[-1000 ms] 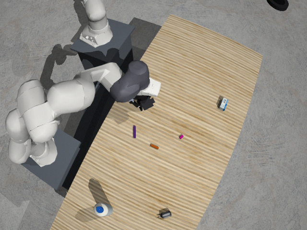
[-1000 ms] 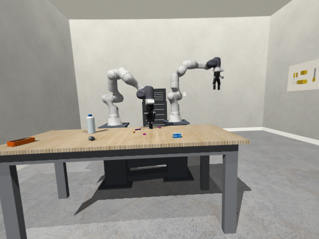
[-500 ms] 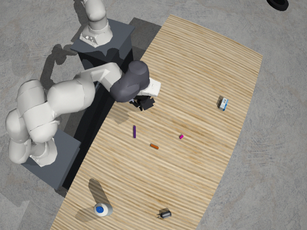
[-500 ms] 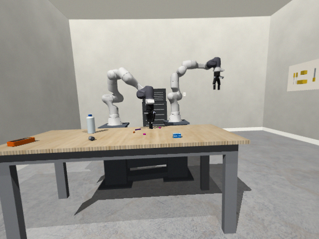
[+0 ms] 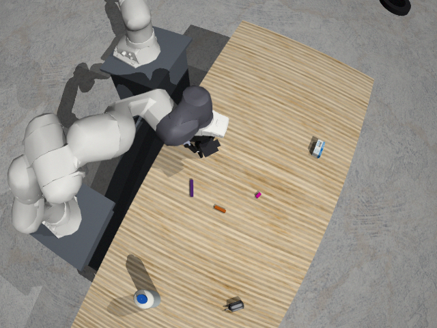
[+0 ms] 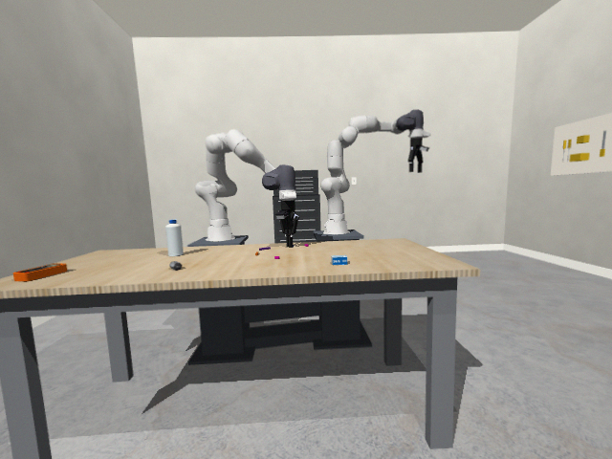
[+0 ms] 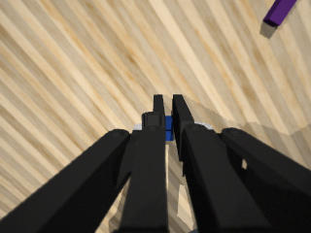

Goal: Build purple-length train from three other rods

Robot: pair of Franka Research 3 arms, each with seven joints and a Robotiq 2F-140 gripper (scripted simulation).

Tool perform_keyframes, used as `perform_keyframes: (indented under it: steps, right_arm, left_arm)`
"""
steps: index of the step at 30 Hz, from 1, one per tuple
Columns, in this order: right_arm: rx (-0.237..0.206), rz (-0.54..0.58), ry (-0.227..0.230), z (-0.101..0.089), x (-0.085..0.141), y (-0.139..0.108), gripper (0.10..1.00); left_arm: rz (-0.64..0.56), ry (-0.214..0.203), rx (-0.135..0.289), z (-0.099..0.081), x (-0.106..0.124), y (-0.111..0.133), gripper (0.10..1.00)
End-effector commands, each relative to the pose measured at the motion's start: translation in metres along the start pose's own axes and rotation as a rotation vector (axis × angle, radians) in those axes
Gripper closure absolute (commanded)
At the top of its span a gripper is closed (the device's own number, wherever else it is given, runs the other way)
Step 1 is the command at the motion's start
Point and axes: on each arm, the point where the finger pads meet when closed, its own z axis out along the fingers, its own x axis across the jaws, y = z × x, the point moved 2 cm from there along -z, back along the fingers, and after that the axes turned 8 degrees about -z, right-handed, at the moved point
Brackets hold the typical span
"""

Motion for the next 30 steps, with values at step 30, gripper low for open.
perform_keyframes:
  steps: [30]
  right_arm:
    - [0.000,0.002,0.000,0.0012,0.0004,0.0022,0.952]
  left_arm:
    - [0.004,0.000,-0.003,-0.0001,0.0003,0.0013,0.098]
